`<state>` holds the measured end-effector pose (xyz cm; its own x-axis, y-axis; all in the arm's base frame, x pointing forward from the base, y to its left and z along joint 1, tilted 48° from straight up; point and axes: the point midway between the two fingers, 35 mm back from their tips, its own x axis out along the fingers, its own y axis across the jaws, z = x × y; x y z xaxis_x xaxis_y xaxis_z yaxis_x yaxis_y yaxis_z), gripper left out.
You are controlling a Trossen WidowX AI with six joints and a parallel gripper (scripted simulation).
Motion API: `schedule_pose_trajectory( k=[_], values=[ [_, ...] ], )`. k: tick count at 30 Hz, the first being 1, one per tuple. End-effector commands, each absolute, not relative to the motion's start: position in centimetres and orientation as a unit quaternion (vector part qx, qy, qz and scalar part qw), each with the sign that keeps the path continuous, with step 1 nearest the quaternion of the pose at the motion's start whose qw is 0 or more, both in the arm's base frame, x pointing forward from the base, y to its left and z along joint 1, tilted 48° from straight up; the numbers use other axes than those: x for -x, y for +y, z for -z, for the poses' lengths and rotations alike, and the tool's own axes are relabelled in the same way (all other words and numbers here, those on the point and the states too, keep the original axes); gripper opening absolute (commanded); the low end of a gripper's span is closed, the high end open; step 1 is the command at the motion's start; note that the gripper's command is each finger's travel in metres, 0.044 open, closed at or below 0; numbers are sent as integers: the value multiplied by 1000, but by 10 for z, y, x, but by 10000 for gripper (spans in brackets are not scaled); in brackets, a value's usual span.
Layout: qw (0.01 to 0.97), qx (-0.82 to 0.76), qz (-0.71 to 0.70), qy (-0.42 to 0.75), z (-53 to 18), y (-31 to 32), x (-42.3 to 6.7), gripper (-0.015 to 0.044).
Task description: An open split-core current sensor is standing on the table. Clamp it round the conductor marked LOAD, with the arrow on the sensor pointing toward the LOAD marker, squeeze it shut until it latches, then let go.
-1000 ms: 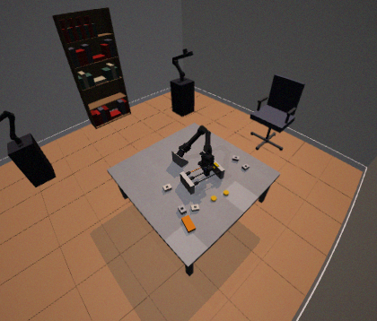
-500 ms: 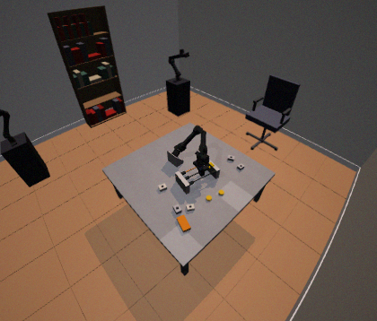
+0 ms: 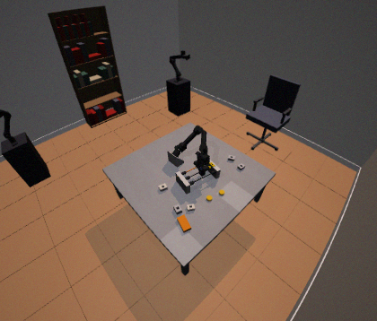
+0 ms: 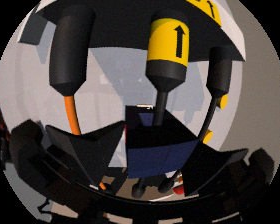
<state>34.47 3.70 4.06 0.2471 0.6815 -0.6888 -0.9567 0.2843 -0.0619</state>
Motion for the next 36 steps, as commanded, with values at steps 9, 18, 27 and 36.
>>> schedule_pose_trajectory(
  k=[9,18,27,36],
  values=[
    [752,247,-544,279,-41,37,-346,184],
    [752,247,-544,279,-41,37,-346,270],
    [752,247,-544,279,-41,37,-346,270],
    [752,247,-544,279,-41,37,-346,270]
  ],
)
